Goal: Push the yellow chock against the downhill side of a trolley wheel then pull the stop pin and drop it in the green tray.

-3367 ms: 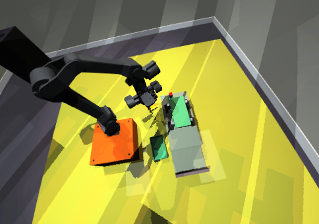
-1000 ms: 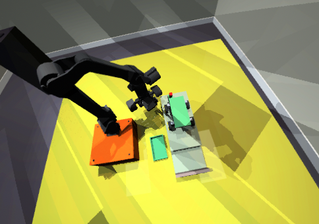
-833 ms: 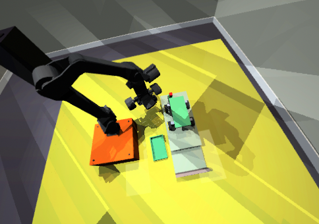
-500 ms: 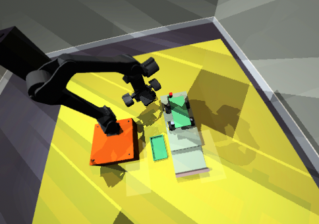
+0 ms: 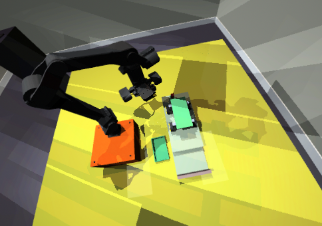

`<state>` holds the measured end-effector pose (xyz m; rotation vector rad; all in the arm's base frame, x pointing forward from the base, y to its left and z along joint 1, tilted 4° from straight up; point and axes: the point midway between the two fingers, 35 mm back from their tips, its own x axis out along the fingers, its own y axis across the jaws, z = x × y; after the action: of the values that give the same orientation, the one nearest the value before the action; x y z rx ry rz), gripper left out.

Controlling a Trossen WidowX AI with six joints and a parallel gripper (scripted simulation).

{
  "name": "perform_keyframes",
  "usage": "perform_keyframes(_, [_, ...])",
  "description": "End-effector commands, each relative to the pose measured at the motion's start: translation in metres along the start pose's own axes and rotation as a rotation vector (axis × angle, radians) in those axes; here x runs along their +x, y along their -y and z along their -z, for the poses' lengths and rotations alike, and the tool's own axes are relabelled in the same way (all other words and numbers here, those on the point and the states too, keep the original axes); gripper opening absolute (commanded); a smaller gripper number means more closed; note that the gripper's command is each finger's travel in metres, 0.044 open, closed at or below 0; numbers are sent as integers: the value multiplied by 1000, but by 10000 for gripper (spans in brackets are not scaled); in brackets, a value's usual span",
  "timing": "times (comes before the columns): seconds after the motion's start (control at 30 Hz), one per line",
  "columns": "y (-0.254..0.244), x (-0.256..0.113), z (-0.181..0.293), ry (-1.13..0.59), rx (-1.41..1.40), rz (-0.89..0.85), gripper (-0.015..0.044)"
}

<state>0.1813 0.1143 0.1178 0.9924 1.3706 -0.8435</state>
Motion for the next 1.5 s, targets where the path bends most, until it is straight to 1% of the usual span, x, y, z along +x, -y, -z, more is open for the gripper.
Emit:
perform_keyframes(0.0, [0,-9,-1,3,-4,-2,0])
perform_keyframes(0.23, [0,-9,-1,3,-49,-2,0])
perform_keyframes(1.23, [-1,-9,-1,0,-1080,1,0])
perform_keyframes(1.3, [-1,-9,-1,0,-1126,1,0])
perform_keyframes(1.47, [-1,-9,-1,0,-1132,1,0])
